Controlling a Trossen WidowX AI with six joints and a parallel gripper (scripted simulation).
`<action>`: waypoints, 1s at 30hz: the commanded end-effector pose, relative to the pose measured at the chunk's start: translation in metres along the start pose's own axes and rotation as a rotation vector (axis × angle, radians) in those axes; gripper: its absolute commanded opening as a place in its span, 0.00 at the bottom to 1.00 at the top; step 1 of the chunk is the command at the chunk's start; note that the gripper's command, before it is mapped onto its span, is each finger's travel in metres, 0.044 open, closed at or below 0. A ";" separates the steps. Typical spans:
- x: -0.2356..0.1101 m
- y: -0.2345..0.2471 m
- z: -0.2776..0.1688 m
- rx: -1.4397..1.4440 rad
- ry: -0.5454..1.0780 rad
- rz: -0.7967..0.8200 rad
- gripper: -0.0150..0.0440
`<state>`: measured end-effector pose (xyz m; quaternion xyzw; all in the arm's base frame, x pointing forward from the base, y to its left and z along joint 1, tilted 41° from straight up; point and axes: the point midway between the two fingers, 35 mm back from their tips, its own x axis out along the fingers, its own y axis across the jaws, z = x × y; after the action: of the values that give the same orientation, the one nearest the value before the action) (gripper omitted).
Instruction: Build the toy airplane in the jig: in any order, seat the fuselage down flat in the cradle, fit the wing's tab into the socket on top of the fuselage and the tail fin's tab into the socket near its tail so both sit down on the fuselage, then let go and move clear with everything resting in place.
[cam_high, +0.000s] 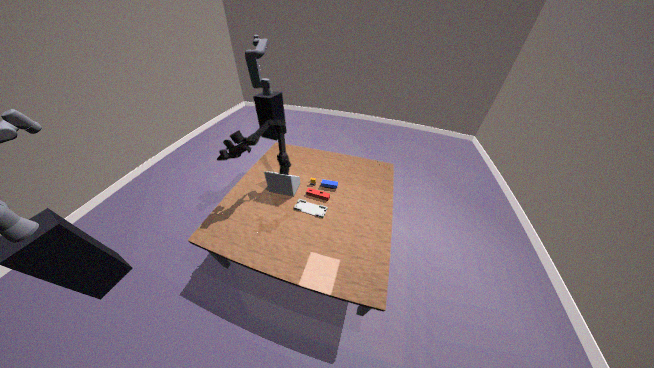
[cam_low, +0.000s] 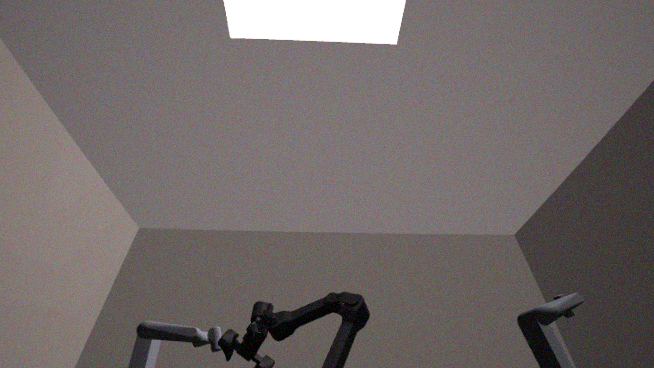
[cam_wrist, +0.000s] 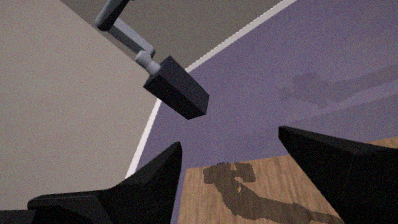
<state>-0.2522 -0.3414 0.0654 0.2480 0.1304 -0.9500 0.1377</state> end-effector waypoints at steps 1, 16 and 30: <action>0.000 0.000 0.000 0.000 0.000 0.000 0.98; -0.146 0.131 -0.130 -0.630 0.225 0.616 1.00; -0.332 0.110 -0.289 -1.377 0.425 1.164 1.00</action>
<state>0.1469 -0.3246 -0.0231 0.3165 0.5027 -0.4732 0.6506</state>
